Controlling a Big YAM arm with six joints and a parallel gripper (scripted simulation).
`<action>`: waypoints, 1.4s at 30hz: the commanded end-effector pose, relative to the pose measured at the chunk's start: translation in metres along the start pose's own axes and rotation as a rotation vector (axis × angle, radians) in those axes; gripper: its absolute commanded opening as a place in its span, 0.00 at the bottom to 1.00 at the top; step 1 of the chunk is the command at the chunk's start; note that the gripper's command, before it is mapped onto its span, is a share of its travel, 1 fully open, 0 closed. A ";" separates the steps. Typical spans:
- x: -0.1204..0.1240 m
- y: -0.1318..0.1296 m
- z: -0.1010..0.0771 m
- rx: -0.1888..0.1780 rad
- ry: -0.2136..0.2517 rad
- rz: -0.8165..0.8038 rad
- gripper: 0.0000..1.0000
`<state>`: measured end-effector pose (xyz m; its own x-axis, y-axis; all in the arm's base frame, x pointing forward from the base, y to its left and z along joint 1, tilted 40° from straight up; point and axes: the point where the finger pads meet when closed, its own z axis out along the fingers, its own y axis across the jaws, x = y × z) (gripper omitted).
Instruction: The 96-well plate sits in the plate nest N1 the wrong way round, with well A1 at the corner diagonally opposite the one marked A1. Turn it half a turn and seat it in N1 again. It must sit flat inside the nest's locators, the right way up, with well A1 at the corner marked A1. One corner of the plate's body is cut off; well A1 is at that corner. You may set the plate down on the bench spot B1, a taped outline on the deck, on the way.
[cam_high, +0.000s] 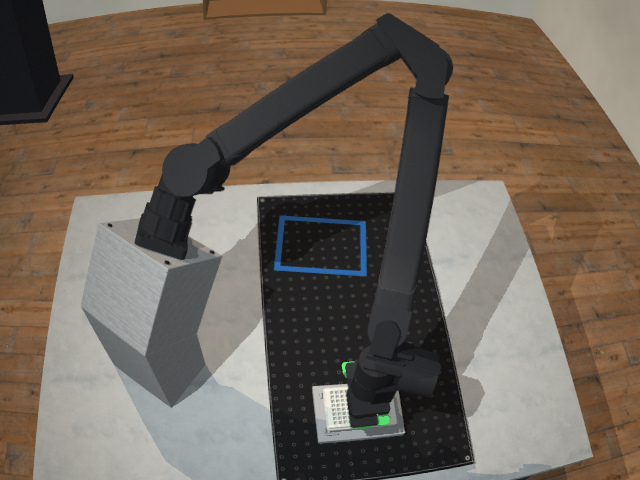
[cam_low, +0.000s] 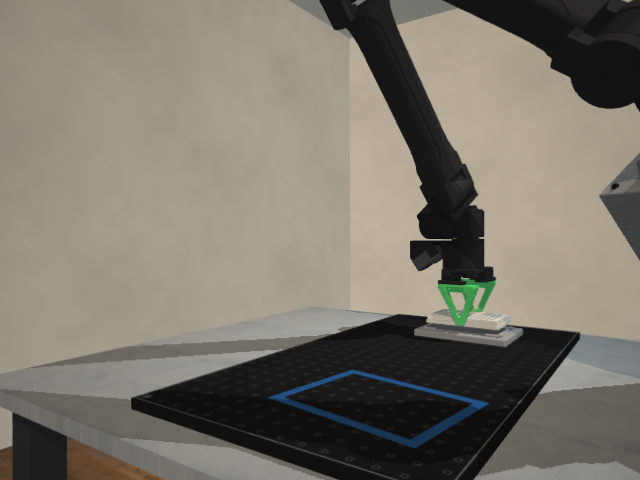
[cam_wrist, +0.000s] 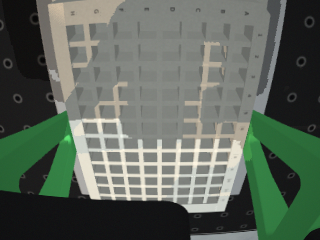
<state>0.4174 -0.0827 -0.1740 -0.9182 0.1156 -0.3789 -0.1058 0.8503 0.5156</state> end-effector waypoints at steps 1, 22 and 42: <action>-0.006 -0.003 -0.005 0.009 -0.016 0.002 0.00; -0.007 -0.001 0.004 0.006 -0.011 -0.006 0.00; -0.005 0.000 0.009 0.003 -0.008 -0.004 0.00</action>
<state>0.4190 -0.0806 -0.1777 -0.9184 0.1212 -0.3767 -0.1000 0.8499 0.5173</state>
